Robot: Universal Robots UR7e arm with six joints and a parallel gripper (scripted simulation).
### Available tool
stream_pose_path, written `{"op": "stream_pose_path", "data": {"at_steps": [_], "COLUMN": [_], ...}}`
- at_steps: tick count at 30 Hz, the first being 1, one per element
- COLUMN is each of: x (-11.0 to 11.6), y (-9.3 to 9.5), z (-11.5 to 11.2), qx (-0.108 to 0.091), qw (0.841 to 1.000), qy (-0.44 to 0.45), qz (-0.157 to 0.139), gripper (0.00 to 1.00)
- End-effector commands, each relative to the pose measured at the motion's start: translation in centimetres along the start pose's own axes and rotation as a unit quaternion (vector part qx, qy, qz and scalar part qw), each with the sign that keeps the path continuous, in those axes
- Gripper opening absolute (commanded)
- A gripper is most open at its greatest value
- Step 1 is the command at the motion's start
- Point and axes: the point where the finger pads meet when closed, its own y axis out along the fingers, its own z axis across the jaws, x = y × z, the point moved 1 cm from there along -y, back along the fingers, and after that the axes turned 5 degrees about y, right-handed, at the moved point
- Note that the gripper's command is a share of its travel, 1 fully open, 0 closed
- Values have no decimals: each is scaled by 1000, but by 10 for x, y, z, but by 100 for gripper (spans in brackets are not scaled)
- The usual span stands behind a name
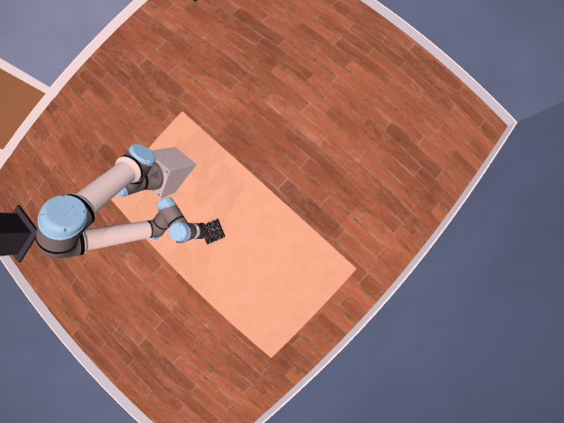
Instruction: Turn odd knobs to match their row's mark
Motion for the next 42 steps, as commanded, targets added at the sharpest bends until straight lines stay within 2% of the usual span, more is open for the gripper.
{"op": "stream_pose_path", "data": {"at_steps": [1,19,20,30,37,39,42], "x": [0,0,0,0,0,0,0], "y": [-16,-22,-22,-28,-51,-51,-64], "z": [-1,-1,-1,-1,-1,-1,-1], "qx": [0,0,0,0,0,0,0], "qw": [1000,1000,1000,1000,1000,1000,1000], "qy": [0,0,0,0,0,0,0], "qz": [0,0,0,0,0,0,0], "gripper": [46,46,100,100,100,100,100]}}
